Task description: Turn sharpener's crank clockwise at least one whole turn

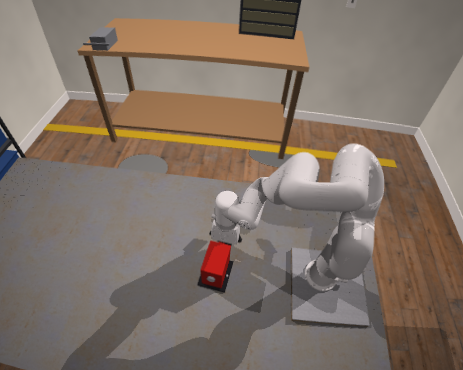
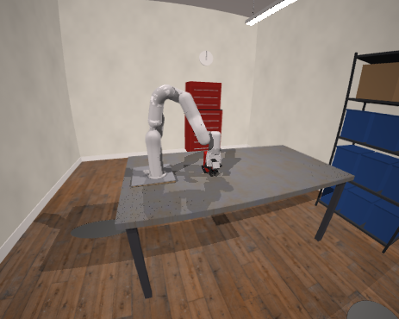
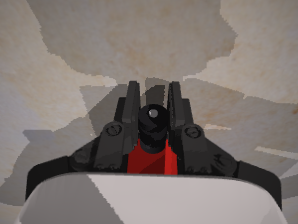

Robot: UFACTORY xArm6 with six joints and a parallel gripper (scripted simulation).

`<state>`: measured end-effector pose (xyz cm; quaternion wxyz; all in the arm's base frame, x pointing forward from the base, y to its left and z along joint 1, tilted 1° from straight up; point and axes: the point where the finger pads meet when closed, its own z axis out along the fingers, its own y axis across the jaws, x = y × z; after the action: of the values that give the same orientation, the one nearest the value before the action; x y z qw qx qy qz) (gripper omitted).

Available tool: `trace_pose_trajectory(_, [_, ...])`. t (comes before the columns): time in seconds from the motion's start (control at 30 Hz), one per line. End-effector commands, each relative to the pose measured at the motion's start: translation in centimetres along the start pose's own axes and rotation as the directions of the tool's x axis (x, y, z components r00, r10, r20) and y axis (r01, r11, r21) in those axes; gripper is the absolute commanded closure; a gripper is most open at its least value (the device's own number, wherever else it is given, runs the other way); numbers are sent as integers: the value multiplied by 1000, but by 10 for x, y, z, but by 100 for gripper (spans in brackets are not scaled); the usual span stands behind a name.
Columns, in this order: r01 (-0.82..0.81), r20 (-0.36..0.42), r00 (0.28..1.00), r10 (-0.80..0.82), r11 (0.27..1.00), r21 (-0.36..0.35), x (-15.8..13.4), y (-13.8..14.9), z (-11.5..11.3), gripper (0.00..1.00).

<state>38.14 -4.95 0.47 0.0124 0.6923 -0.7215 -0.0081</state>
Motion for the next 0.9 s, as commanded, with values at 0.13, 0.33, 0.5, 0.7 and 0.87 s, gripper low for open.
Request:
trace_pose_trajectory(0.13, [0,0,1000,0,1000,4,0,14,-5,100])
trace_pose_trajectory(0.33, [0,0,1000,0,1000,4,0,27,-12,100])
trace_pose_trajectory(0.5, [0,0,1000,0,1000,4,0,32,-16,100])
trace_pose_trajectory(0.7, [0,0,1000,0,1000,4,0,40,-26,100])
trace_pose_trajectory(0.87, [0,0,1000,0,1000,4,0,44,-34,100])
